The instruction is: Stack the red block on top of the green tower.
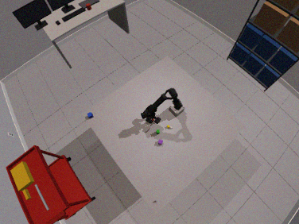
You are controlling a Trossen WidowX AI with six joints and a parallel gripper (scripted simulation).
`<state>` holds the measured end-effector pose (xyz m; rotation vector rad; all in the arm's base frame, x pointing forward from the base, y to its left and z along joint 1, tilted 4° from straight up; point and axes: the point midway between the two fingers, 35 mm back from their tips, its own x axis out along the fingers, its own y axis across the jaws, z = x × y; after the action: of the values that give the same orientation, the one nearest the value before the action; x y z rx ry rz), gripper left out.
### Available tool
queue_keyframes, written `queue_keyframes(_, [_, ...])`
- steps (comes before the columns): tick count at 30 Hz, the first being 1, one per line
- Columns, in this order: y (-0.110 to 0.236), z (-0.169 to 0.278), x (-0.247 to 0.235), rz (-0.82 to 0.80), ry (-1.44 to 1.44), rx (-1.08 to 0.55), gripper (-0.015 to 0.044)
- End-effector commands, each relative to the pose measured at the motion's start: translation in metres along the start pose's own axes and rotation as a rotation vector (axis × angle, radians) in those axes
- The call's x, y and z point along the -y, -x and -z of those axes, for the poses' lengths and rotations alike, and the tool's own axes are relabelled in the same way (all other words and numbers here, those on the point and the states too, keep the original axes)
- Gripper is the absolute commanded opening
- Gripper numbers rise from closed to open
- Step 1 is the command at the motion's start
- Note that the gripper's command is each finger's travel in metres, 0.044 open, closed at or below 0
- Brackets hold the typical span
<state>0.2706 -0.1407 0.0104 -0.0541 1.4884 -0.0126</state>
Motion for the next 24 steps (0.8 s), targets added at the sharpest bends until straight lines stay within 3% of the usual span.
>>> queue_keyframes(1, [-0.007,0.000,-0.001,-0.006,-0.006,0.001,0.0440])
queue_keyframes(24, [-0.028,0.001,-0.002,-0.006,-0.006,0.000,0.0440])
